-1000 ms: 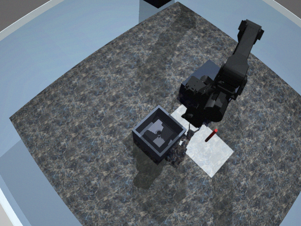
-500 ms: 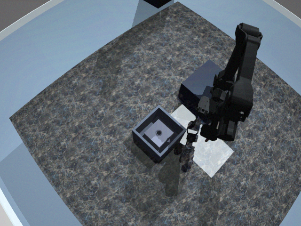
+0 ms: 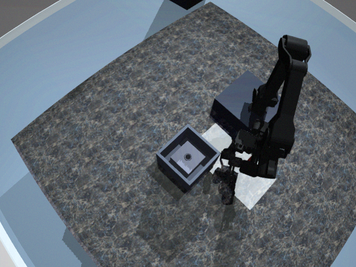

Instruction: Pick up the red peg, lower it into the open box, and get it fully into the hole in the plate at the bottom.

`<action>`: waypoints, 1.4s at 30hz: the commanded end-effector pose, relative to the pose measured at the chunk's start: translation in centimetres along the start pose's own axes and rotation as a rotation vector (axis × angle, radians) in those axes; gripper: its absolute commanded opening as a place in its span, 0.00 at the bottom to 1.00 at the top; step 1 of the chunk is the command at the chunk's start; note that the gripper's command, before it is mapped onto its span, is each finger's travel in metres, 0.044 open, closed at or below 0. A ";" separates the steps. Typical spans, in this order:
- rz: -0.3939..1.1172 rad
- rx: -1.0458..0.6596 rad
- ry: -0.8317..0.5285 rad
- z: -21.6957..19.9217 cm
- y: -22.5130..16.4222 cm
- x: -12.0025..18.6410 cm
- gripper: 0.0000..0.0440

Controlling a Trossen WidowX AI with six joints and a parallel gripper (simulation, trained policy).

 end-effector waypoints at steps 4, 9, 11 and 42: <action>0.012 0.015 0.046 0.9 -1.3 -2.8 1.00; 0.017 0.028 0.080 1.3 -2.2 -4.6 0.99; 0.021 0.035 0.084 1.3 -2.5 -5.1 0.96; 0.011 0.180 0.123 0.7 -0.8 -2.7 0.00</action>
Point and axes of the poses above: the point midway between the two fingers, 35 mm back from their tips, its own x axis back along the fingers, its own z axis across the jaws, y = z × x, the point moved 7 cm from there along x, back along the fingers, and after that the axes turned 15 degrees about x, right-handed, at the moved point
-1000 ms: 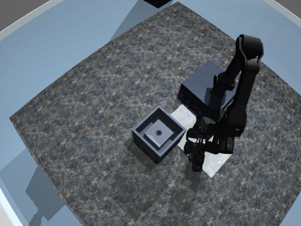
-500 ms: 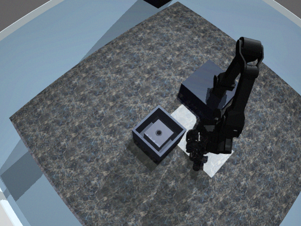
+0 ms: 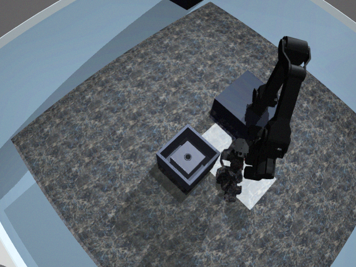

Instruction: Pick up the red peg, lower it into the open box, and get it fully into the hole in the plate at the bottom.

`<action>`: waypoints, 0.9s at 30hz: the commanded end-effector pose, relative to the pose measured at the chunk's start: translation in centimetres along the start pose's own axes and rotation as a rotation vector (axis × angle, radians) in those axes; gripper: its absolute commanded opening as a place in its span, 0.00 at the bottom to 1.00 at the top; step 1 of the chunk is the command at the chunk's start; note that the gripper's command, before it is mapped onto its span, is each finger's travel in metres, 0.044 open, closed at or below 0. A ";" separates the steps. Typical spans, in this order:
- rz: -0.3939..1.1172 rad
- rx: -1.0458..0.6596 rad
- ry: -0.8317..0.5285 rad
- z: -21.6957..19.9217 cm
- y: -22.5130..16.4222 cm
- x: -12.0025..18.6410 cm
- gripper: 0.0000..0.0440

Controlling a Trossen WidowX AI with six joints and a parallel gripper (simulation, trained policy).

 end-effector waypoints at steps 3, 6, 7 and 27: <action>-0.056 0.043 0.017 0.0 1.1 1.9 0.00; -0.083 0.065 0.024 0.0 1.8 2.9 0.00; -0.092 0.071 0.026 0.0 2.1 3.3 0.00; -0.199 0.086 0.047 -0.3 9.1 8.3 0.00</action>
Point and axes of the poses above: the point midway between the two fingers, 35 mm back from their tips, its own x axis back along the fingers, its own z axis across the jaws, y = z × x, the point moved 7 cm from there along x, back along the fingers, and after that the axes turned 15 degrees about x, right-handed, at the moved point
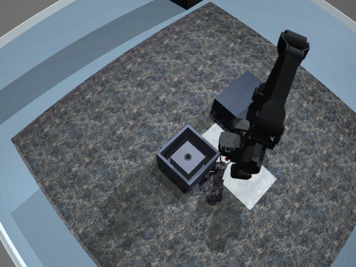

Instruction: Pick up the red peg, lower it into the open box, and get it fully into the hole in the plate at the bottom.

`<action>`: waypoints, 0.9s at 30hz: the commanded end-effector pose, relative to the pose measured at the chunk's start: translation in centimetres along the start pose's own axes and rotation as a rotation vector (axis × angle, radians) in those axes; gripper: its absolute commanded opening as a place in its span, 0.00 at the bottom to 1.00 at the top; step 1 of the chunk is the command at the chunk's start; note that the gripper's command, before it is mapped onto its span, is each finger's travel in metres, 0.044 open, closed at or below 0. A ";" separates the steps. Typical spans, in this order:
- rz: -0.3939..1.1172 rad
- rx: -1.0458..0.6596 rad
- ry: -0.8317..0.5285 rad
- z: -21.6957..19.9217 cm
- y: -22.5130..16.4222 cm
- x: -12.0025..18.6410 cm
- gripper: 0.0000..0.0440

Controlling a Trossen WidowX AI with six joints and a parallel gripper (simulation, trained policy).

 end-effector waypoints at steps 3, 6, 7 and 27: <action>-0.010 -0.023 -0.007 -0.8 2.3 -0.1 0.00; -0.013 -0.040 -0.006 -1.2 3.5 -0.2 0.00; -0.014 -0.046 -0.006 -1.3 3.9 -0.3 0.00; -0.005 -0.161 -0.001 -4.2 10.5 -3.9 0.01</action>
Point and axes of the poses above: the point midway between the two fingers, 35 mm back from their tips, its own x axis back along the fingers, its own z axis across the jaws, y = z × x, the point moved 7 cm from there along x, back along the fingers, and after that the axes turned 15 degrees about x, right-handed, at the moved point
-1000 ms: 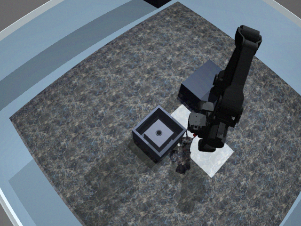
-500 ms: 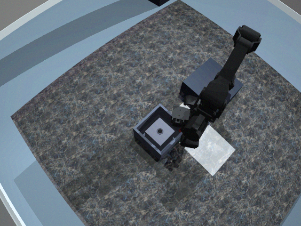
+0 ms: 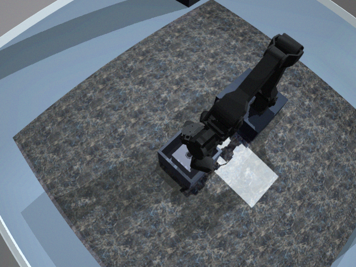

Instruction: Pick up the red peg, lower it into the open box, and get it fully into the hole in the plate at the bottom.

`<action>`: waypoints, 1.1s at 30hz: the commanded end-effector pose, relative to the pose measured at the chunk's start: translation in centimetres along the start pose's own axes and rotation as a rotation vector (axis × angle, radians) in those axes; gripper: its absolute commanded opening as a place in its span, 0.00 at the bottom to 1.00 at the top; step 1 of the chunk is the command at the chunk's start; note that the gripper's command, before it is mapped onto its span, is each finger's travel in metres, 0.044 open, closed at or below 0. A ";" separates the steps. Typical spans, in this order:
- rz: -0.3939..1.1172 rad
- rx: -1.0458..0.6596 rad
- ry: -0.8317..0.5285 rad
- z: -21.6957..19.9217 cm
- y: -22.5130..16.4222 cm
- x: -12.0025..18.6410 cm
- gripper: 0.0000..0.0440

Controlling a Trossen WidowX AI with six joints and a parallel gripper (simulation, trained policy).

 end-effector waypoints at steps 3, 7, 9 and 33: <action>0.015 -0.015 0.009 -0.2 1.3 -1.3 0.01; 0.033 -0.021 0.009 -0.3 1.8 -2.6 0.00; 0.045 -0.019 0.005 -0.3 1.8 -3.3 0.01; 0.045 0.064 -0.017 0.4 6.1 -6.6 0.92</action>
Point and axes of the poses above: the point midway between the two fingers, 35 mm back from their tips, its own x axis back along the fingers, its own z axis across the jaws, y = z × x, the point moved 7 cm from there along x, back along the fingers, and after that the axes turned 15 degrees about x, right-handed, at the moved point
